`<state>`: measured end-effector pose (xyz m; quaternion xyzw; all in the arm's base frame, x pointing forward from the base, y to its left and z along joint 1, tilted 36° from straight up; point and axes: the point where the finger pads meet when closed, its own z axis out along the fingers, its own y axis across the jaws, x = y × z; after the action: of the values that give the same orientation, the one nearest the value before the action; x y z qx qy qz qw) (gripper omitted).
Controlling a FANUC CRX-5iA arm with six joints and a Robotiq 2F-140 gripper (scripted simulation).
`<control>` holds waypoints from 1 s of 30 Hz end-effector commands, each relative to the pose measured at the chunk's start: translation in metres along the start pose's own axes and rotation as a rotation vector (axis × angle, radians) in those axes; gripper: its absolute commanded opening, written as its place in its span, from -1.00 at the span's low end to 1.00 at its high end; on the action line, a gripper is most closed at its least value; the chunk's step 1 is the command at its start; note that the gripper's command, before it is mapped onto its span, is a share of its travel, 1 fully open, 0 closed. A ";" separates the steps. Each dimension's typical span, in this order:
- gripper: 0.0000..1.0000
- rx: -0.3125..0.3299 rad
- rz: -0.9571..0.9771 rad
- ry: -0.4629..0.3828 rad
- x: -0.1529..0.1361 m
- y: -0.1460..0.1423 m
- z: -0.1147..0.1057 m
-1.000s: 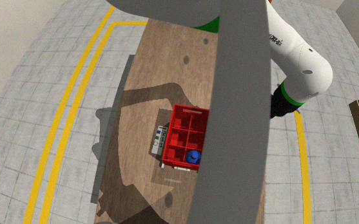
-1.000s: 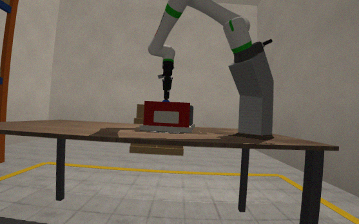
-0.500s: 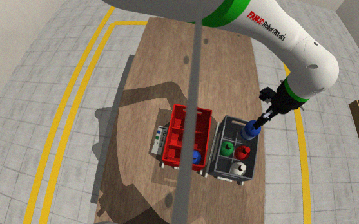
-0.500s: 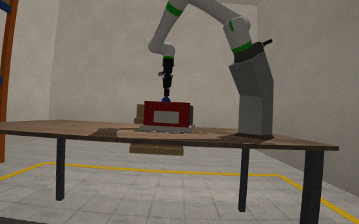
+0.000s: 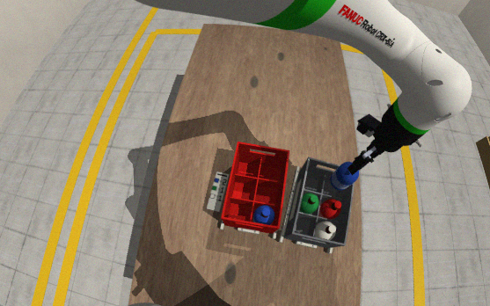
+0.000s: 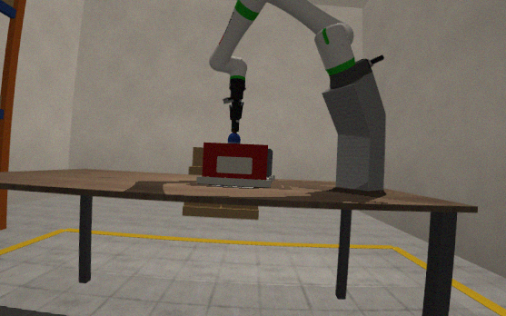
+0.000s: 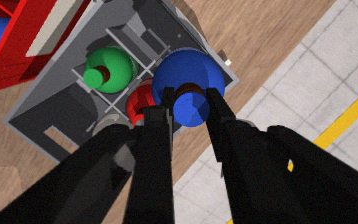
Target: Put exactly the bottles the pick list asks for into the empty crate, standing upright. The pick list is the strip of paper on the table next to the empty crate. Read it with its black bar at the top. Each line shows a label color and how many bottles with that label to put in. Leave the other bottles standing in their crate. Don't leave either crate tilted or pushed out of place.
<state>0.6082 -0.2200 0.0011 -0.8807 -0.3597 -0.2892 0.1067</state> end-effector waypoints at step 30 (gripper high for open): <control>-0.80 -0.002 -0.001 0.000 0.000 0.001 -0.043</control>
<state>0.5903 -0.2366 0.0349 -0.8807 -0.3598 -0.2892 0.1065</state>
